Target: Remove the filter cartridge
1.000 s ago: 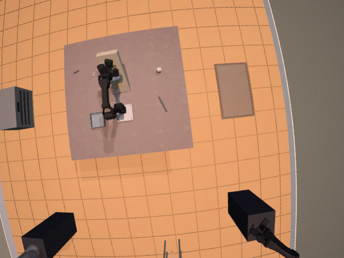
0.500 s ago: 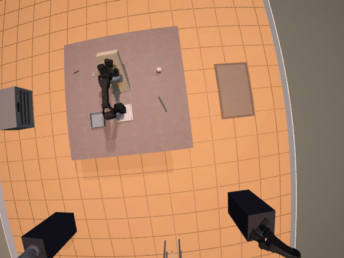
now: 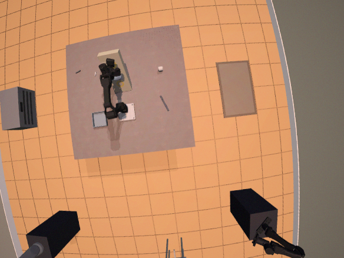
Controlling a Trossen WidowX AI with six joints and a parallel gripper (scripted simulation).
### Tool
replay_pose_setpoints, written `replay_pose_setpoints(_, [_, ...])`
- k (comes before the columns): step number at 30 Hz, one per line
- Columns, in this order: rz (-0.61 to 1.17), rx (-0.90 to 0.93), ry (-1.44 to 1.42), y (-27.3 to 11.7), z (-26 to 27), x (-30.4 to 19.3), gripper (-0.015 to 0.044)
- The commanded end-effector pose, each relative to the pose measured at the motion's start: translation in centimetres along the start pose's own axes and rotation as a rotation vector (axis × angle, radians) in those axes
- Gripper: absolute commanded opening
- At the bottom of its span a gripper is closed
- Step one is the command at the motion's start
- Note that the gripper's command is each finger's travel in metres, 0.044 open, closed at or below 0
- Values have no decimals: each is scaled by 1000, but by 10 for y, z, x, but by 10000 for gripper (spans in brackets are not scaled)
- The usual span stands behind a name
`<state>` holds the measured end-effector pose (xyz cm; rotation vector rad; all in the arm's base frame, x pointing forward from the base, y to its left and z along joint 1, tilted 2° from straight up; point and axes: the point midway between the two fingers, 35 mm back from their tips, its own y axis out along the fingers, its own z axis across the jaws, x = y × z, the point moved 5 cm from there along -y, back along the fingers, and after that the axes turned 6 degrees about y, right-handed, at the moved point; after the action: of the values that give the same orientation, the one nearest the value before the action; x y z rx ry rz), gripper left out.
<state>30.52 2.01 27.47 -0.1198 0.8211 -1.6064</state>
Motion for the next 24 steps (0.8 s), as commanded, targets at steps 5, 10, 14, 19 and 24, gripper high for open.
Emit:
replay_pose_setpoints(5, [-2, -2, 0, 1, 0, 0, 59])
replay_pose_setpoints(10, [-2, -2, 0, 1, 0, 0, 0])
replay_pose_setpoints(14, [-1, -3, -66, 4, 0, 0, 0])
replay_pose_setpoints(19, [0, -3, -234, 7, 0, 0, 0])
replay_pose_setpoints(24, [0, -3, -406, 7, 0, 0, 0])
